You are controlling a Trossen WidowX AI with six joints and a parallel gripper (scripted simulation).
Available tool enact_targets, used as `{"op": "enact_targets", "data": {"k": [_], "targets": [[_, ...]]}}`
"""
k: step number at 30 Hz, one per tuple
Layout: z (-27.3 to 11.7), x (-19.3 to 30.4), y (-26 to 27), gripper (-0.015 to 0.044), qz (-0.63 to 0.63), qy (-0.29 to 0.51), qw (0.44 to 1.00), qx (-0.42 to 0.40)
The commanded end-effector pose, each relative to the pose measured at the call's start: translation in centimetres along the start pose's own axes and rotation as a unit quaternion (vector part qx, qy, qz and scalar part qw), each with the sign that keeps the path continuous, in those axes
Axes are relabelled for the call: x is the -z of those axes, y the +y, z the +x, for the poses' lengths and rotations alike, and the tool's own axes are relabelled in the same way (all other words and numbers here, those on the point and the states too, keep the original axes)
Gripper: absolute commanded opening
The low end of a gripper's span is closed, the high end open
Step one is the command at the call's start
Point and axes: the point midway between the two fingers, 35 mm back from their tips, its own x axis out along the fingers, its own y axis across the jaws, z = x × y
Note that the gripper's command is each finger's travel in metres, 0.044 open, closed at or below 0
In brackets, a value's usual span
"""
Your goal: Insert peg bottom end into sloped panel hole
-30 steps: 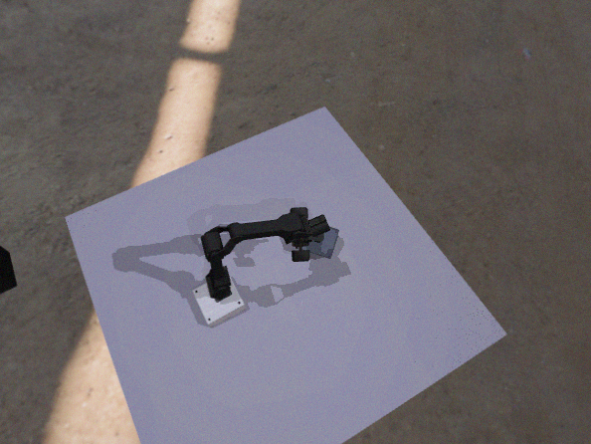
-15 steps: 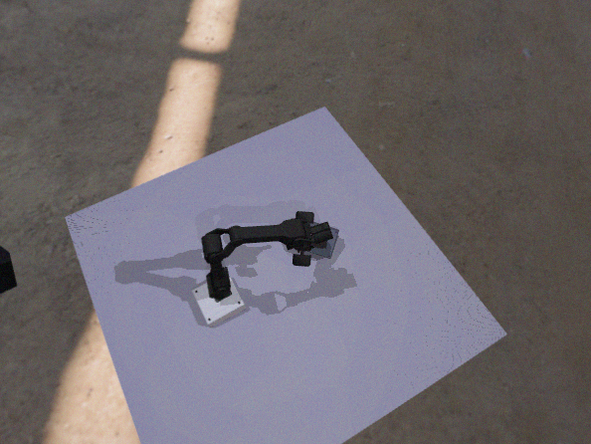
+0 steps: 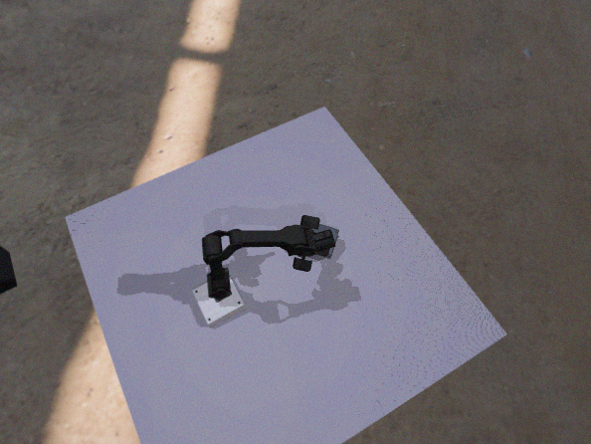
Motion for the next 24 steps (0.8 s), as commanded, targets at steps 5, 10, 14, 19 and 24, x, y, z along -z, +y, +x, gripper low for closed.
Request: {"op": "enact_targets", "data": {"k": [5, 10, 14, 19, 24], "targets": [[-0.3, -0.7, -0.3, 0.0, 0.023, -0.008, 1.0, -0.011], [0.6, -1.0, -0.3, 0.0, 0.028, -0.01, 0.999, -0.014], [1.4, -1.2, -0.3, 0.0, 0.034, -0.012, 0.999, -0.016], [2.4, -1.4, -0.4, 0.0, 0.04, -0.015, 0.999, -0.019], [3.4, -1.6, -0.4, 0.0, 0.047, -0.017, 0.998, -0.023]]}}
